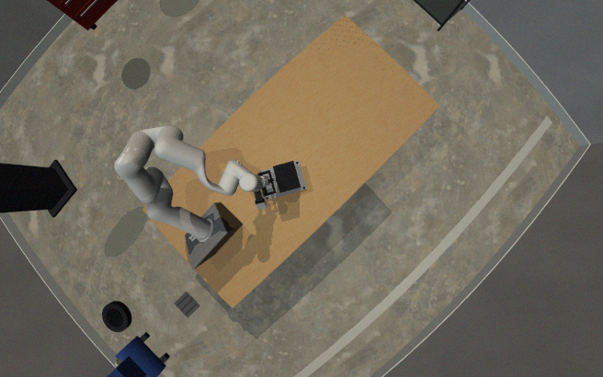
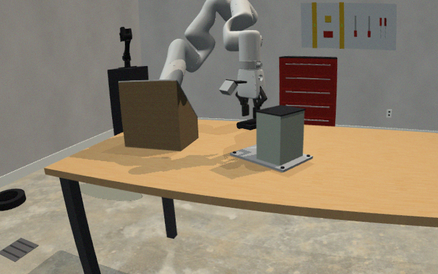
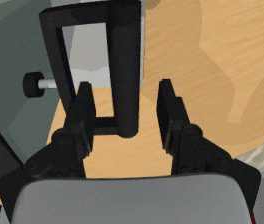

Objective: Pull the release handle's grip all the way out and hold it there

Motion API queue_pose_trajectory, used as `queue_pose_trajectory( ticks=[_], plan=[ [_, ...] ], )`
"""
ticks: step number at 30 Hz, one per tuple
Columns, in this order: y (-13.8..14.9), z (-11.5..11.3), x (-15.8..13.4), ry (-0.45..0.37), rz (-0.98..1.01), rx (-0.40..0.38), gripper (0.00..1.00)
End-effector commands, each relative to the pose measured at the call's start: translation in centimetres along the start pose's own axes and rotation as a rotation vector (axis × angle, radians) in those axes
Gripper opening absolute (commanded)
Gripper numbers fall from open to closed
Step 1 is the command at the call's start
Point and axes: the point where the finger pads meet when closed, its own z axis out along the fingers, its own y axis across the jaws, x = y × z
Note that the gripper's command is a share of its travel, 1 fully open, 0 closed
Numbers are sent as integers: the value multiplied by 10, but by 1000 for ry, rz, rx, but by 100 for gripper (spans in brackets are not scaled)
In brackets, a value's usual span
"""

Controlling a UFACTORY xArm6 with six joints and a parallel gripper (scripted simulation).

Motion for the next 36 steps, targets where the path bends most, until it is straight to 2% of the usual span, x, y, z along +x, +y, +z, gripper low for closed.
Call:
queue_pose_trajectory(
  ticks=[1,21,36],
  plan=[
    [-1,-1,0,0,-1,3,52],
    [-1,2,0,0,-1,3,52],
    [-1,17,0,0,-1,3,52]
  ],
)
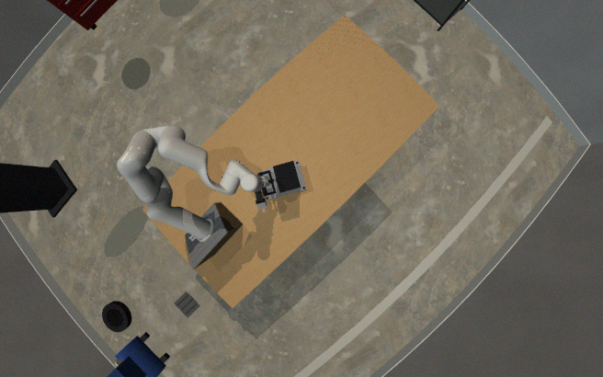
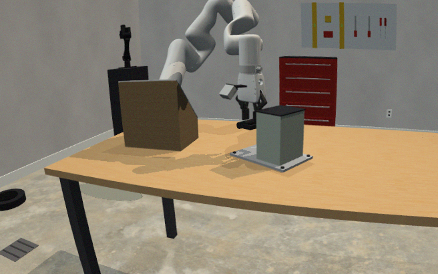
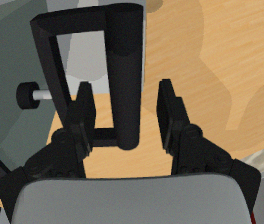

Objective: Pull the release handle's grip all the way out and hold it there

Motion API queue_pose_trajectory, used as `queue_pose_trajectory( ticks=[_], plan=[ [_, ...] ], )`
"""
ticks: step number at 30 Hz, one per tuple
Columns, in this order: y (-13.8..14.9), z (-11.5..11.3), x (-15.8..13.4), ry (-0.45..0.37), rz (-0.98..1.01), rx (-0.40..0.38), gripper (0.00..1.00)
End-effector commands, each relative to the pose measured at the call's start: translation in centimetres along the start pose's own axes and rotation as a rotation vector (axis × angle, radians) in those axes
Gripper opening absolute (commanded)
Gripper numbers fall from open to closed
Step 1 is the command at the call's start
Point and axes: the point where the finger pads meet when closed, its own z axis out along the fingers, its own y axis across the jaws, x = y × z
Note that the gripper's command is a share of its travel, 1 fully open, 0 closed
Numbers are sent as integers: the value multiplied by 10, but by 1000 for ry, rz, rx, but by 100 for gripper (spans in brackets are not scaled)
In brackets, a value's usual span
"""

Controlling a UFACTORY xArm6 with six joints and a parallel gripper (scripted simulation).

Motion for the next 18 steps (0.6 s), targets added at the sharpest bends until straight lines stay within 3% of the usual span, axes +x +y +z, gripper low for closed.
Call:
queue_pose_trajectory(
  ticks=[1,18],
  plan=[
    [-1,3,0,0,-1,3,52],
    [-1,19,0,0,-1,3,52]
  ],
)
